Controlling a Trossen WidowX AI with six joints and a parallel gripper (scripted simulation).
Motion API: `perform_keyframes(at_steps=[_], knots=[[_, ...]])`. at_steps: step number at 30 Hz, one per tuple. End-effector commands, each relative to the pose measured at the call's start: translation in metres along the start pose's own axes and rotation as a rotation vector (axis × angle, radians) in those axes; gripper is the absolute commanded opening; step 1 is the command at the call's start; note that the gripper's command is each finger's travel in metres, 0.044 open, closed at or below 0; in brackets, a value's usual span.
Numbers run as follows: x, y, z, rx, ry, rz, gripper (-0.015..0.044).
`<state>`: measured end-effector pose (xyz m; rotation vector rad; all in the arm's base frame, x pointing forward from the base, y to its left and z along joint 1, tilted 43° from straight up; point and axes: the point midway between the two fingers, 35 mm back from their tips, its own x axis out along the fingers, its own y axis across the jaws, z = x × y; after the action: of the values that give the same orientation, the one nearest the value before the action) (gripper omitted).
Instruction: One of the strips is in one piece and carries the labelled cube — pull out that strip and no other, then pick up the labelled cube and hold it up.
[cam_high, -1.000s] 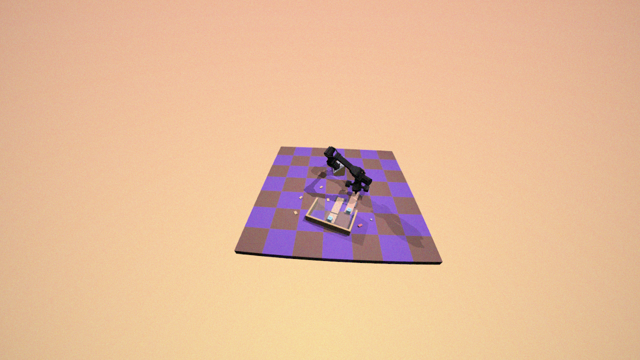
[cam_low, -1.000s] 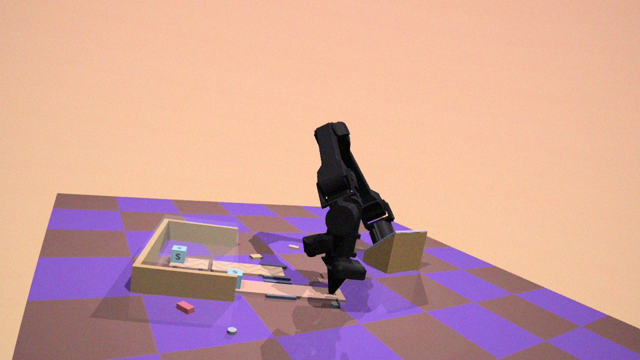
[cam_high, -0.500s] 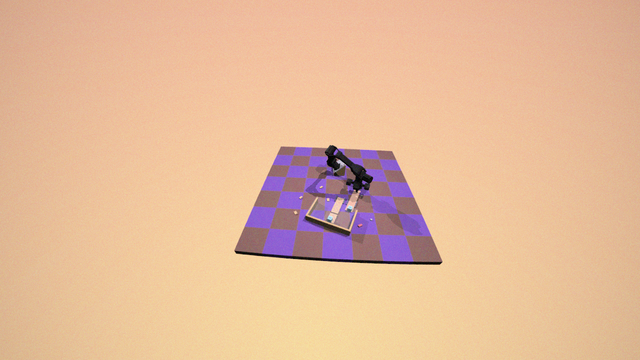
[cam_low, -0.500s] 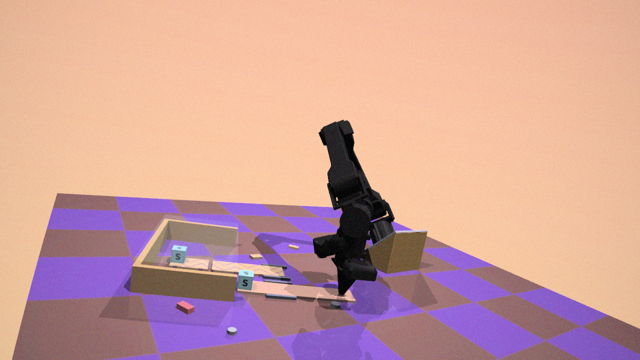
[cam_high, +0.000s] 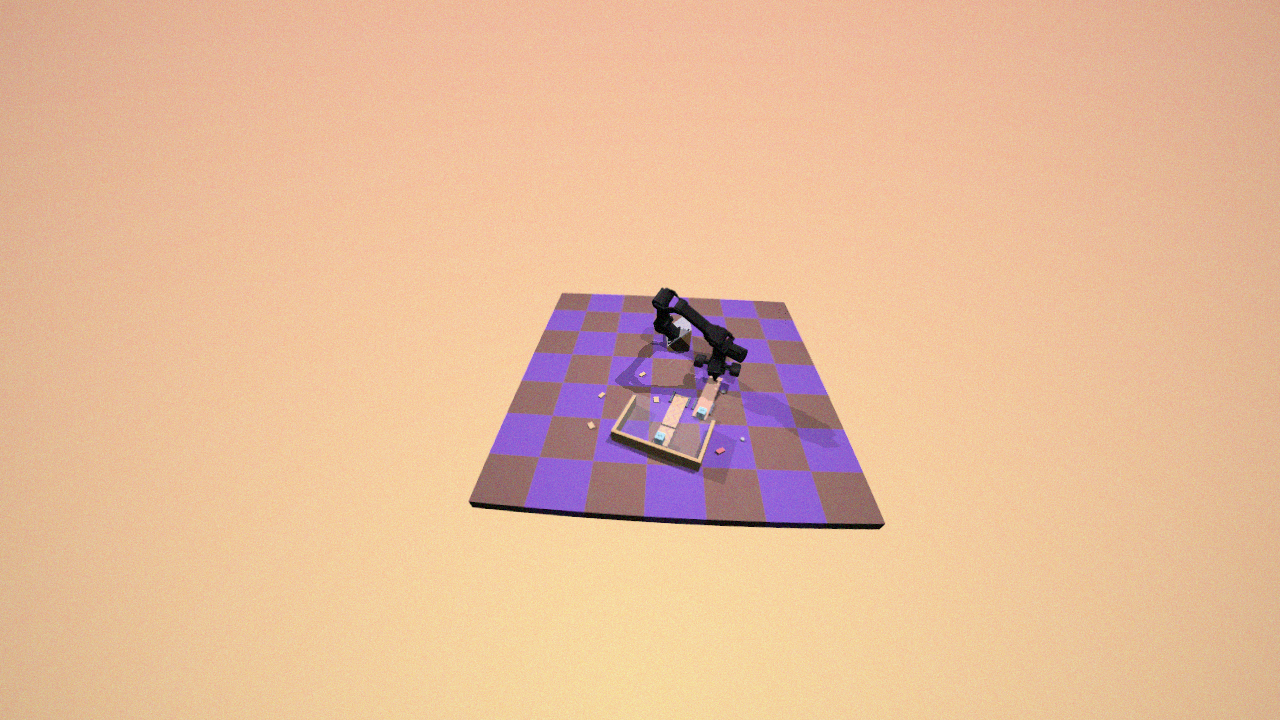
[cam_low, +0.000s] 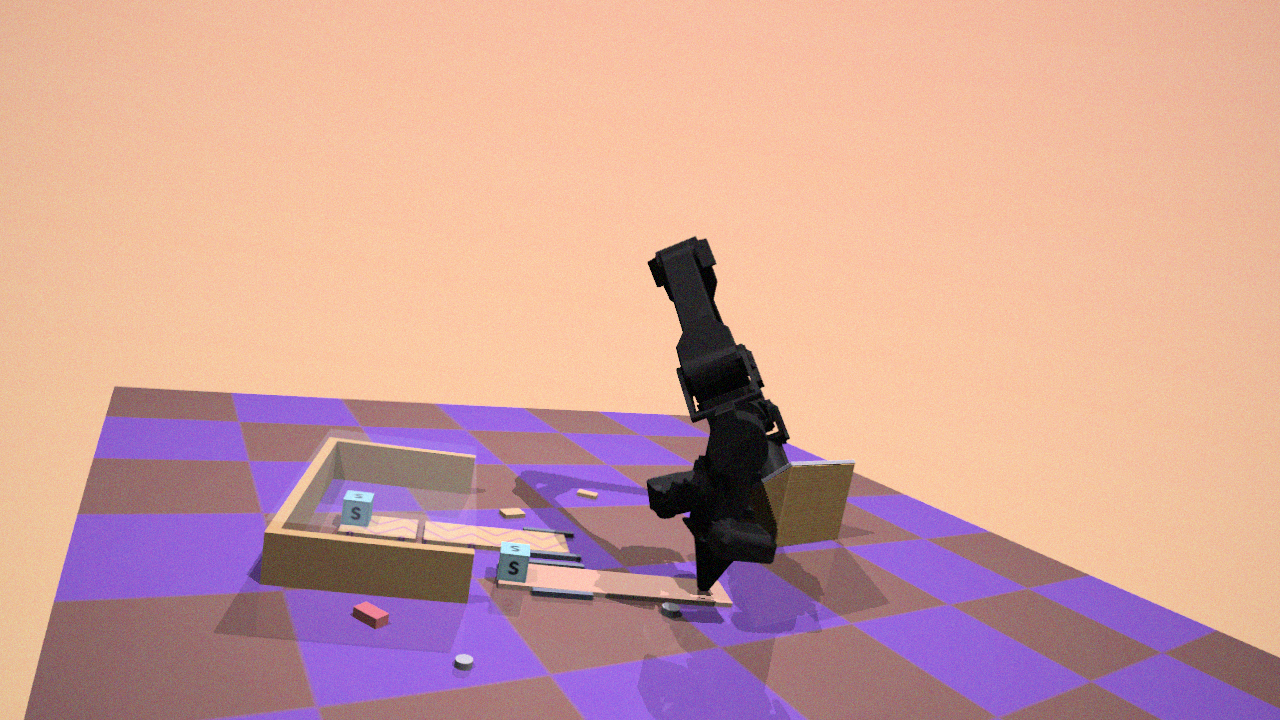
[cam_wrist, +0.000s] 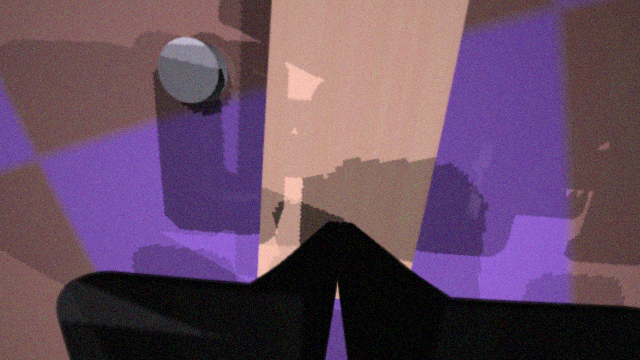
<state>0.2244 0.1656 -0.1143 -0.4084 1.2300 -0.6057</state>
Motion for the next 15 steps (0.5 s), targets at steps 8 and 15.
perform_keyframes(at_steps=[8,15], knots=[[-0.039,0.001,-0.002,-0.006,0.019,-0.010,0.0000],[-0.042,0.001,-0.004,-0.007,0.020,-0.010,0.0000]])
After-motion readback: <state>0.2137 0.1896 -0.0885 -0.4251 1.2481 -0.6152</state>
